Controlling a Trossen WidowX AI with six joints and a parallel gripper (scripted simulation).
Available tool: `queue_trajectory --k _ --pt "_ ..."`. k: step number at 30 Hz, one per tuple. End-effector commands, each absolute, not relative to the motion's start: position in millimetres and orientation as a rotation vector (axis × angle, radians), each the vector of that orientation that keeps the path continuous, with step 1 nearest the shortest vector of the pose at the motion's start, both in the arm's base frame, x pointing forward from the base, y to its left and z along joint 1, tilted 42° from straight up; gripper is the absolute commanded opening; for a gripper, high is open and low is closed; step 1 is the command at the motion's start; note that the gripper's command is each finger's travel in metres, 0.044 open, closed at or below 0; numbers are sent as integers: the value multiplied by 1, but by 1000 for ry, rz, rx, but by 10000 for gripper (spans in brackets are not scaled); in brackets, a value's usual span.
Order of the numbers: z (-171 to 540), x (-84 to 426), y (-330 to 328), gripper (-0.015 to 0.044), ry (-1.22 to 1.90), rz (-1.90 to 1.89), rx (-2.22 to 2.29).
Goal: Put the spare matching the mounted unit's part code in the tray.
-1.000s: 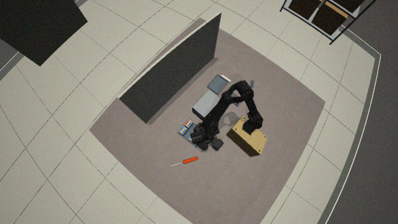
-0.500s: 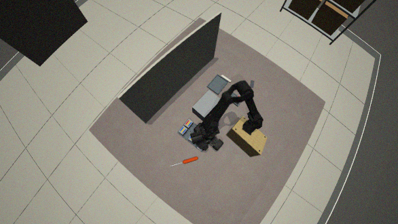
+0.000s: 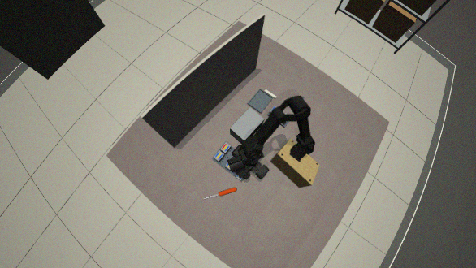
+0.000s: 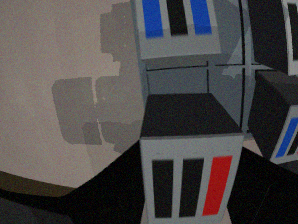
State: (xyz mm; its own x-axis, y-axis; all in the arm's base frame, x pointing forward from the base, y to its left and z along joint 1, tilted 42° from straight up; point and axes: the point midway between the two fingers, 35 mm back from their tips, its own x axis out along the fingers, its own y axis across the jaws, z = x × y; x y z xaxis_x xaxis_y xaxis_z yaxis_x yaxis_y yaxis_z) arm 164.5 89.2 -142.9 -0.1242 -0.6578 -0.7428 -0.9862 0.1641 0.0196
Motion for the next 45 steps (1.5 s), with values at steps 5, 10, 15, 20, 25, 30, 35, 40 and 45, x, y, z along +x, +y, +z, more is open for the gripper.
queue_trajectory --k 5,10,15,20,25,30,35,40,45 --pt "-113 170 117 0 1837 714 -1549" --pt "-109 172 122 0 1829 718 -1555" --pt "-86 176 143 0 1832 718 -1551" --pt "-62 178 162 0 1836 717 -1548" --pt "-56 182 164 0 1834 721 -1546" --pt "-42 208 155 0 1814 749 -1534" --pt "-27 234 142 0 1794 752 -1512" --pt "-10 256 123 0 1774 719 -1475" --pt "6 276 105 0 1762 726 -1476"
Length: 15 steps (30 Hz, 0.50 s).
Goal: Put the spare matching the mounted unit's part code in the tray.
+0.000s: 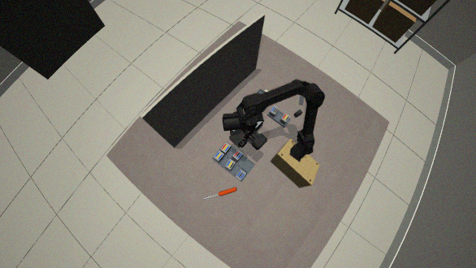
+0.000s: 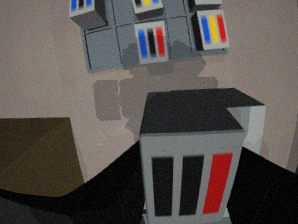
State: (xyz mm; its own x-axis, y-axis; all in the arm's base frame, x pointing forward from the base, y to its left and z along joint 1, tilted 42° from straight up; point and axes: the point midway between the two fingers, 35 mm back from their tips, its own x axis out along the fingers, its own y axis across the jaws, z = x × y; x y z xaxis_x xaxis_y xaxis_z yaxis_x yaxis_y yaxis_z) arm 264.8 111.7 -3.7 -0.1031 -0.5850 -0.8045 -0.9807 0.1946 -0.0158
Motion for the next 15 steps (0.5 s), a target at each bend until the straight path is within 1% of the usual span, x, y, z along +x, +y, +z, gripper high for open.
queue_trajectory --k 1,15 --pt "9 281 101 0 1759 728 -1477" --pt "66 328 26 0 1749 733 -1507"
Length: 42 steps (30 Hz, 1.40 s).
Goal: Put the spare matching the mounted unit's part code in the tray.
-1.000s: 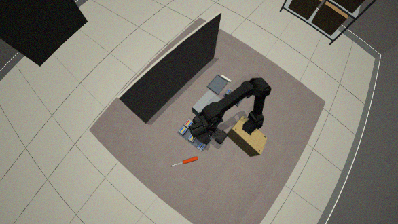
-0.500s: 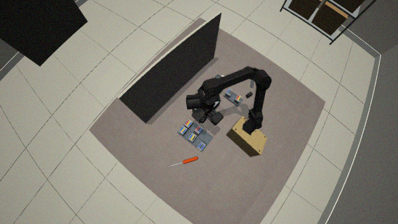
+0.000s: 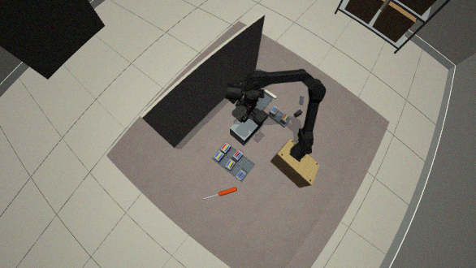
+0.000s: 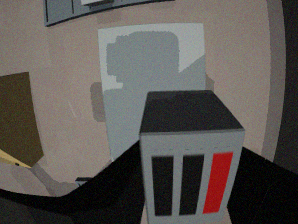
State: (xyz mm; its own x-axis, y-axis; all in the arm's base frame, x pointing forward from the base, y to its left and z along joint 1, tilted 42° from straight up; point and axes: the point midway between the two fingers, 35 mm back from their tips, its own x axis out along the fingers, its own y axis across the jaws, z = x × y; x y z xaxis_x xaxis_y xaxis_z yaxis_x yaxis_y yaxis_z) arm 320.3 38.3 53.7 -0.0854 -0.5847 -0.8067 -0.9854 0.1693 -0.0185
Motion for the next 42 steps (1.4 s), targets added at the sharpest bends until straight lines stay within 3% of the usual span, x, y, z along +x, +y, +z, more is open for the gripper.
queue_trajectory --k 1,23,42 --pt "70 330 20 0 1750 732 -1509" --pt "167 334 -118 0 1841 693 -1561" --pt "160 334 -131 0 1843 694 -1561"
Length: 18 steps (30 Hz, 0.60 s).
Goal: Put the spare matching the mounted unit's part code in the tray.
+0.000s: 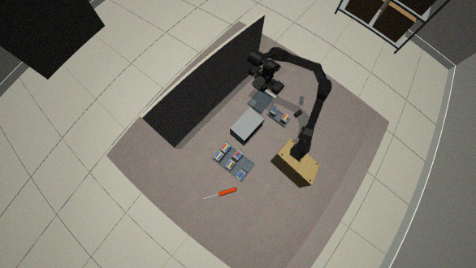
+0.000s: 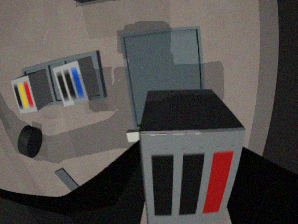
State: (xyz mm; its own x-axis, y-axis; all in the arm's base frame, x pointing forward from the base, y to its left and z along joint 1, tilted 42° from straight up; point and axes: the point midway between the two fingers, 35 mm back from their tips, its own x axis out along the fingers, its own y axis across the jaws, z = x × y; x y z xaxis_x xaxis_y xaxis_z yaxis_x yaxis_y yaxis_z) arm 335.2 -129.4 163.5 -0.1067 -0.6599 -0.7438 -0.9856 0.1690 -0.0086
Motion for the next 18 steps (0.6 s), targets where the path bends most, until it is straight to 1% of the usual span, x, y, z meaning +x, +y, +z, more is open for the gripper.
queue_trajectory --k 1,18 --pt "160 334 -132 0 1843 694 -1560" --pt "147 335 -143 0 1841 695 -1559"
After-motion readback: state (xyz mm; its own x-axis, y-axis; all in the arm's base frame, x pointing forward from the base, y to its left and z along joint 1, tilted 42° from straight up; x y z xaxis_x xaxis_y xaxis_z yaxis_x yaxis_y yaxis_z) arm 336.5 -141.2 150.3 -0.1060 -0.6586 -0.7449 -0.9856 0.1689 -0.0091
